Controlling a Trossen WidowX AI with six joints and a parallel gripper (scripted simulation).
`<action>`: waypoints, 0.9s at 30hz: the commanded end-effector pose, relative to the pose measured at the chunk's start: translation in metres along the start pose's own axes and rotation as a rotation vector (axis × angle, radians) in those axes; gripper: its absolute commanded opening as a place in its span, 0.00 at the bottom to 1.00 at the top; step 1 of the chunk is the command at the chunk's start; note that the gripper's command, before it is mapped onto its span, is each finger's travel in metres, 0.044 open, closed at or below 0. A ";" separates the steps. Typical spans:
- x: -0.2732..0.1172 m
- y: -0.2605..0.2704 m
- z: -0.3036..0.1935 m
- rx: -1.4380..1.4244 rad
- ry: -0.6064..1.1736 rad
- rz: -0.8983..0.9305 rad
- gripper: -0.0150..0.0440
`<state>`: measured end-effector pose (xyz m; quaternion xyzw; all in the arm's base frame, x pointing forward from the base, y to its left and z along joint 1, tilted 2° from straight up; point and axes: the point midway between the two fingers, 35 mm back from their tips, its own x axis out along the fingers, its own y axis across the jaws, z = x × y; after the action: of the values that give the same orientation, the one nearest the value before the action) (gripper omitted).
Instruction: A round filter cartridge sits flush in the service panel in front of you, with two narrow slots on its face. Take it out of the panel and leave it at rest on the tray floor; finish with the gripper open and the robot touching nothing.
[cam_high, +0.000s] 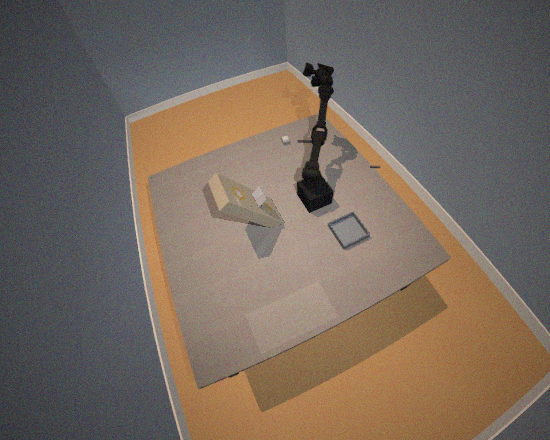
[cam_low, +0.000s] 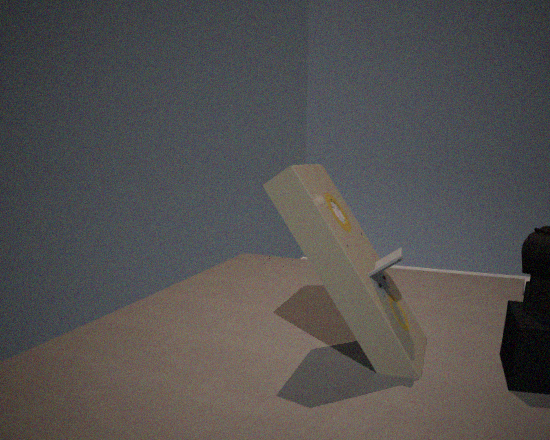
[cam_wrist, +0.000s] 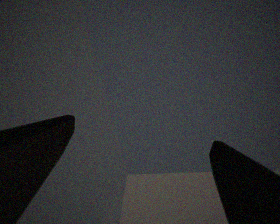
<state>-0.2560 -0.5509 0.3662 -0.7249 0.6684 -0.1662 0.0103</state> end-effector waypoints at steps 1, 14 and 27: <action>-0.001 0.000 -0.003 -0.005 0.006 0.000 0.89; -0.073 -0.053 -0.156 -0.228 0.352 -0.037 0.45; -0.216 -0.168 -0.298 -0.655 0.820 -0.032 0.45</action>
<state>-0.2059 -0.2999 0.6165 -0.6025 0.6402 -0.2202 -0.4227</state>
